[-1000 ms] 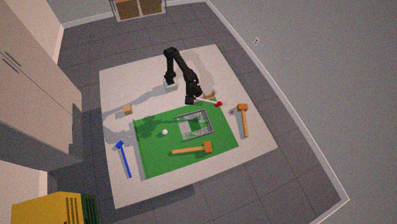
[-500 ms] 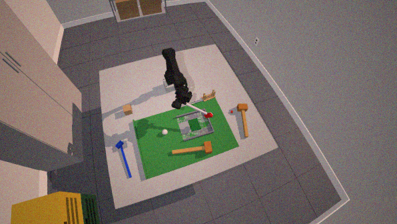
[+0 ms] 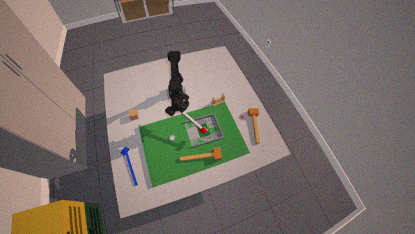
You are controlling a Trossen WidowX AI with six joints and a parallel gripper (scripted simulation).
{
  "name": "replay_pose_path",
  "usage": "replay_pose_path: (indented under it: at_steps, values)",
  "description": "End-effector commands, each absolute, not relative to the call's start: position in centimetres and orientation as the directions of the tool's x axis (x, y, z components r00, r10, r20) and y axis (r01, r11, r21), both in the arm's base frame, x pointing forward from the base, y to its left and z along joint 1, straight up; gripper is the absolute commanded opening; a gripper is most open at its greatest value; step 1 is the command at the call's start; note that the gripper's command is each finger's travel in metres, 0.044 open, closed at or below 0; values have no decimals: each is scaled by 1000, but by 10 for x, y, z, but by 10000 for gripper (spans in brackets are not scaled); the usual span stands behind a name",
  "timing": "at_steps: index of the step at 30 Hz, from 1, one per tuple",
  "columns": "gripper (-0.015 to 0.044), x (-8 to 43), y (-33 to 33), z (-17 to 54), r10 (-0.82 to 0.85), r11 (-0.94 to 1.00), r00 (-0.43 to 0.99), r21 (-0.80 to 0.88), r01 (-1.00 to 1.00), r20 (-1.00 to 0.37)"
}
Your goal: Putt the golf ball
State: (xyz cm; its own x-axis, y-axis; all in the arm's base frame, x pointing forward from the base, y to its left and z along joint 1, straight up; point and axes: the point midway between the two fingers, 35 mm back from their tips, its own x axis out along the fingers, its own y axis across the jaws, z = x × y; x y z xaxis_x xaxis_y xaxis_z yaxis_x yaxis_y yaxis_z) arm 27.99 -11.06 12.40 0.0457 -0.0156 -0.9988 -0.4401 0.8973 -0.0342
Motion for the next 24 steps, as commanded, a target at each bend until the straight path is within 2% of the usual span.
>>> replay_pose_path:
  at_steps: [1, 24]
  values:
    - [0, 273, -130, 122, -18, 931, 45, -33, -363, -999]
    - [0, 203, -227, 115, -19, 997, 27, -17, 75, -999]
